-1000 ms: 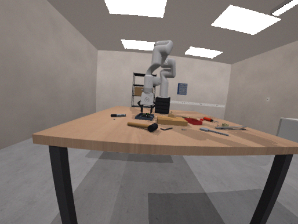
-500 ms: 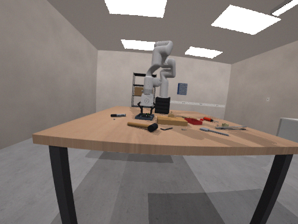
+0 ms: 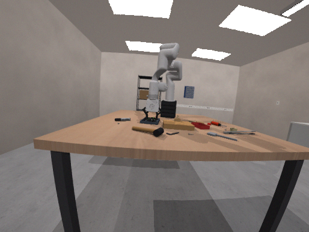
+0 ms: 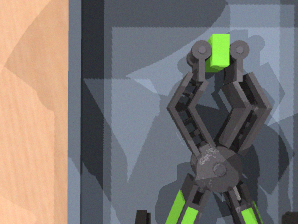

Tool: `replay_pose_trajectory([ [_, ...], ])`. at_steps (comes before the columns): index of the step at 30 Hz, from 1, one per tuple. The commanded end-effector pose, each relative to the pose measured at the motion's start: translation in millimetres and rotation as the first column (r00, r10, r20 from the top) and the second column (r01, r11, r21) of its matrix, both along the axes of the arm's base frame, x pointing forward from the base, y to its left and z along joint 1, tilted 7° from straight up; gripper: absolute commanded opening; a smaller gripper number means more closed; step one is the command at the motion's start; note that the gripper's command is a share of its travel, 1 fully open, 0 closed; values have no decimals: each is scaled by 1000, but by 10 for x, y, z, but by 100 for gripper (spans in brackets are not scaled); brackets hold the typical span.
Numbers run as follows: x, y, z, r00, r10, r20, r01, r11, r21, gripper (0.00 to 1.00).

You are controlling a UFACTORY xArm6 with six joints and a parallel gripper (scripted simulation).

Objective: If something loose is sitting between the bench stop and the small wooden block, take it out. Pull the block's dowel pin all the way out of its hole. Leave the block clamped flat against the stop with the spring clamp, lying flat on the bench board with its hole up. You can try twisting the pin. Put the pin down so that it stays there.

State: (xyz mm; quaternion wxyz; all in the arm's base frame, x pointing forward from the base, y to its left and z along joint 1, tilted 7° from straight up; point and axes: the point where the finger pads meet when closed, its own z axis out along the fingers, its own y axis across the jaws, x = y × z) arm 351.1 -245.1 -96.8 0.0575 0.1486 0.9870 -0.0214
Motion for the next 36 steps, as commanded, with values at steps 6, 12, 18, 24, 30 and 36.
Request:
replay_pose_trajectory([
  [6,23,-14,-76,1000,1,9,-1,1000,1,77],
  [12,28,-16,-117,1000,1,9,-1,1000,1,77],
  [18,30,-17,-140,1000,1,9,-1,1000,1,77],
  [24,31,-17,-146,1000,1,8,-1,1000,1,77],
  [30,31,-17,-147,1000,1,8,-1,1000,1,77],
  [36,31,-17,-147,1000,1,8,-1,1000,1,77],
])
